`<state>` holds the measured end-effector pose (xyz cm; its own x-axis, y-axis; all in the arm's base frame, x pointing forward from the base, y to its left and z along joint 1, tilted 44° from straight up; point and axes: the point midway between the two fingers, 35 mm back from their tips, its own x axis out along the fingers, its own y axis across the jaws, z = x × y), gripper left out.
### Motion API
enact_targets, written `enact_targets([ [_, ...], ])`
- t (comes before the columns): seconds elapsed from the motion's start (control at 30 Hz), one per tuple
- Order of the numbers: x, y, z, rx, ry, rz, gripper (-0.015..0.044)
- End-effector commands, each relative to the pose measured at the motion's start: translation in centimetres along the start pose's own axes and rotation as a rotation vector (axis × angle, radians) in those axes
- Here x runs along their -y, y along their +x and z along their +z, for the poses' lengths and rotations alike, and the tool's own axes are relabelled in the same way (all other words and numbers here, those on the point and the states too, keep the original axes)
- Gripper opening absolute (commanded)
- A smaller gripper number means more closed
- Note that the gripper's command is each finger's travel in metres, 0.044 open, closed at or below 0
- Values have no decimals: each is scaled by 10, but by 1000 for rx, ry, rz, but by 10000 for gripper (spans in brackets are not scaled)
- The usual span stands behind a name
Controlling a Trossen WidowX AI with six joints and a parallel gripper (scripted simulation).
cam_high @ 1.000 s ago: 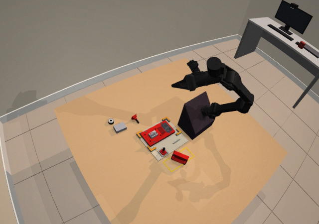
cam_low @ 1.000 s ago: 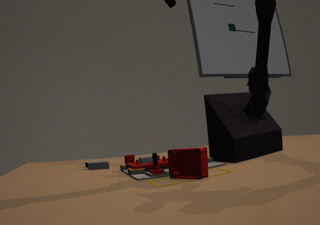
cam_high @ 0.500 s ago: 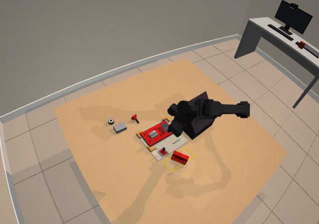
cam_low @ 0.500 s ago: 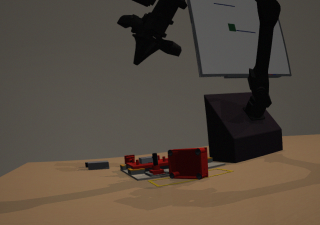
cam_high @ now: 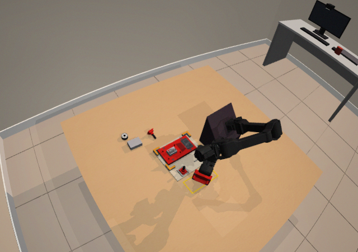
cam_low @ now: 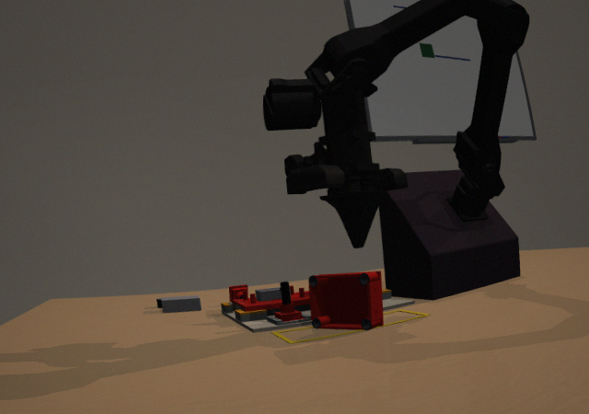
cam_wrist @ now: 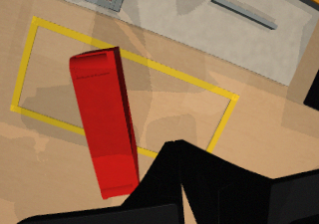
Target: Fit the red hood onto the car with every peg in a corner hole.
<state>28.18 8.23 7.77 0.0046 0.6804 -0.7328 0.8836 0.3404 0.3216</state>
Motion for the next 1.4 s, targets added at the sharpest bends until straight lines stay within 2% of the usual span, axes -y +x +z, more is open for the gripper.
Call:
enact_targets([
  [0.0, 3, 4, -4, -15, -9, -1, 0],
  [0.37, 3, 48, -5, -17, -9, 0, 0],
  [1.37, -12, 48, -5, -17, -9, 0, 0],
])
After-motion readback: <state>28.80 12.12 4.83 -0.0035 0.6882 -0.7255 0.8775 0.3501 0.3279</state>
